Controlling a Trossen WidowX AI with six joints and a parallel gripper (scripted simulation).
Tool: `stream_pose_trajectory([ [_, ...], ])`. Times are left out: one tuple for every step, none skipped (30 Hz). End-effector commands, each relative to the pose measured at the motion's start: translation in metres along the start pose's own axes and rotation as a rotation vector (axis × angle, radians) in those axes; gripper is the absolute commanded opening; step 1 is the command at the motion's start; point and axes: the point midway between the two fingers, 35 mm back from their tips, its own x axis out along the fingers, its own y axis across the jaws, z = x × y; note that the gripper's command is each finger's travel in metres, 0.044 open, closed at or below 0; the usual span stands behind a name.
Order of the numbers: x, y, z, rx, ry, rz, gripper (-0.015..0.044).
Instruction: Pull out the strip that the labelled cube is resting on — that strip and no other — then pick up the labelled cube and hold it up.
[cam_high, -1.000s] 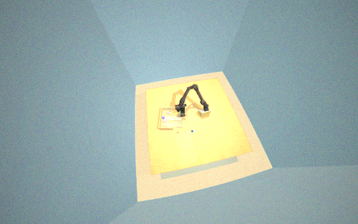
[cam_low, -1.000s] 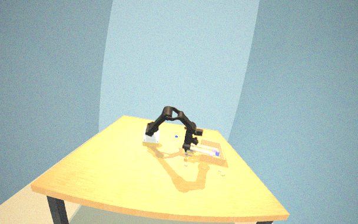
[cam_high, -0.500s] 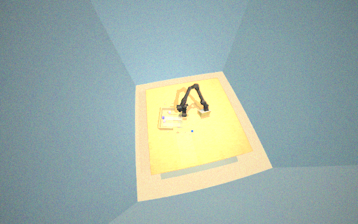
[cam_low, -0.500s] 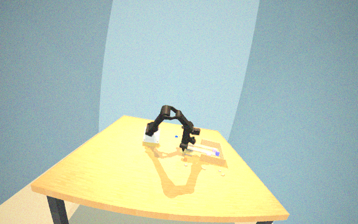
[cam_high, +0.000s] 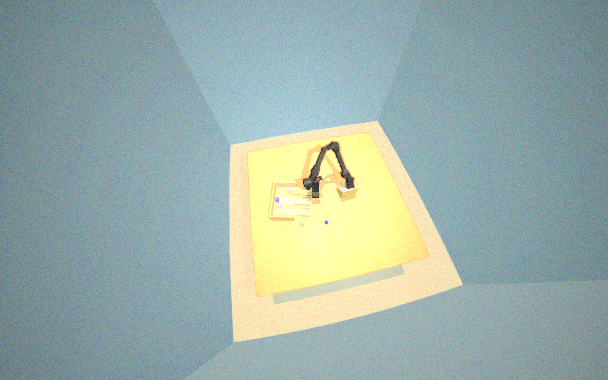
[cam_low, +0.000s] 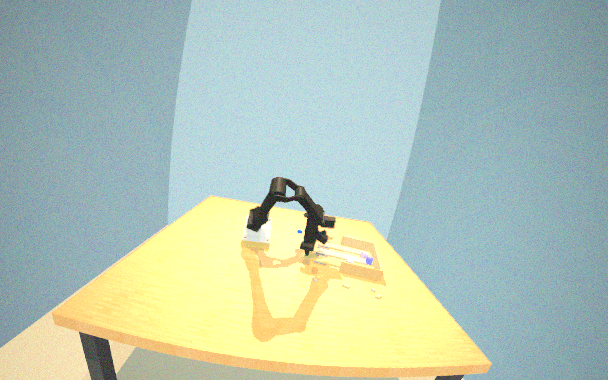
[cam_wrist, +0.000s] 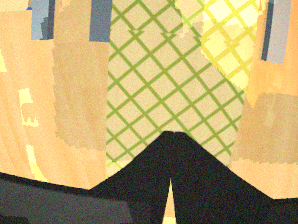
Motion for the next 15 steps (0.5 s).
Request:
stream_pose_trajectory([
  [0.005,-0.001,-0.015,-0.008,0.026,-0.007,0.0],
  [0.005,-0.001,-0.016,-0.008,0.027,-0.006,0.0],
  [0.005,-0.001,-0.018,-0.008,0.027,-0.006,0.0],
  [0.005,-0.001,-0.019,-0.008,0.027,-0.006,0.0],
  [0.005,-0.001,-0.02,-0.008,0.027,-0.006,0.0],
  [0.005,0.0,-0.022,-0.008,0.027,-0.006,0.0],
  [0.005,0.0,-0.023,-0.008,0.027,-0.006,0.0],
  [0.005,0.0,-0.025,-0.008,0.027,-0.006,0.0],
  [0.005,0.0,-0.026,-0.008,0.027,-0.006,0.0],
  [0.005,0.0,-0.028,-0.009,0.027,-0.006,0.0],
  [0.005,0.0,-0.029,-0.009,0.027,-0.006,0.0],
  [0.005,0.0,-0.031,-0.009,0.027,-0.006,0.0],
  [0.005,0.0,-0.032,-0.009,0.027,-0.006,0.0],
  [0.005,0.0,-0.034,-0.009,0.027,-0.006,0.0],
  [0.005,0.0,-0.035,-0.009,0.027,-0.006,0.0],
])
